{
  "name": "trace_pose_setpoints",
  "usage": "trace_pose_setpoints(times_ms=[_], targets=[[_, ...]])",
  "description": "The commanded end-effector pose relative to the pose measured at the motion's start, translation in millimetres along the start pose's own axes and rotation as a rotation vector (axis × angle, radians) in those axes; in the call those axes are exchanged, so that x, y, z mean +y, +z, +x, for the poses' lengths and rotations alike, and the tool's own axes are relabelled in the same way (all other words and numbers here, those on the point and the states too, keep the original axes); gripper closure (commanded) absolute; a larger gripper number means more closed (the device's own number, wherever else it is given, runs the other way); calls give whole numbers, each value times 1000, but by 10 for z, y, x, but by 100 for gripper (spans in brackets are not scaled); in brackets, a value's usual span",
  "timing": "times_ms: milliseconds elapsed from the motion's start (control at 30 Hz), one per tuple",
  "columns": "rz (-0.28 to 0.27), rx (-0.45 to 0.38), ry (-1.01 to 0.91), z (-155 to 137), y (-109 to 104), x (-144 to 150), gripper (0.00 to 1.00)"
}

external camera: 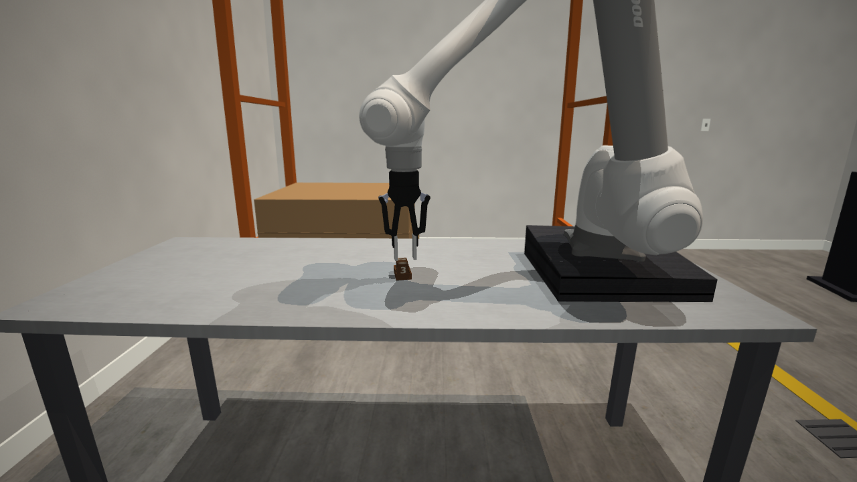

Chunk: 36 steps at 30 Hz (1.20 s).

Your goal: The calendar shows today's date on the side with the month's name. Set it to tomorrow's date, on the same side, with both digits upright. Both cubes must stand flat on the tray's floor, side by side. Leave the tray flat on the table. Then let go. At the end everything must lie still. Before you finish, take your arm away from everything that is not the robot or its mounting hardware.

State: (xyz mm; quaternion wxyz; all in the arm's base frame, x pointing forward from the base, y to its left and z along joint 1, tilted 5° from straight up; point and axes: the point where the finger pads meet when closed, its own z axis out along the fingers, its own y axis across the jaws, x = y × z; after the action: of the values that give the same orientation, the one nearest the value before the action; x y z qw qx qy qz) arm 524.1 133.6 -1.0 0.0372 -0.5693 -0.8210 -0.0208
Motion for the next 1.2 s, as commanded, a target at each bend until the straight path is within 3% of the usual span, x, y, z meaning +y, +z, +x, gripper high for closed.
trace_pose_setpoints(times_ms=[0, 233, 467, 500, 1167], targets=[[-3, -1, 1, -14, -278, 30, 72], [-3, -1, 1, -13, -550, 29, 72], [-3, -1, 1, -13, -585, 29, 72], [-3, -1, 1, -13, -585, 29, 0], [-3, -1, 1, -13, -585, 29, 0]])
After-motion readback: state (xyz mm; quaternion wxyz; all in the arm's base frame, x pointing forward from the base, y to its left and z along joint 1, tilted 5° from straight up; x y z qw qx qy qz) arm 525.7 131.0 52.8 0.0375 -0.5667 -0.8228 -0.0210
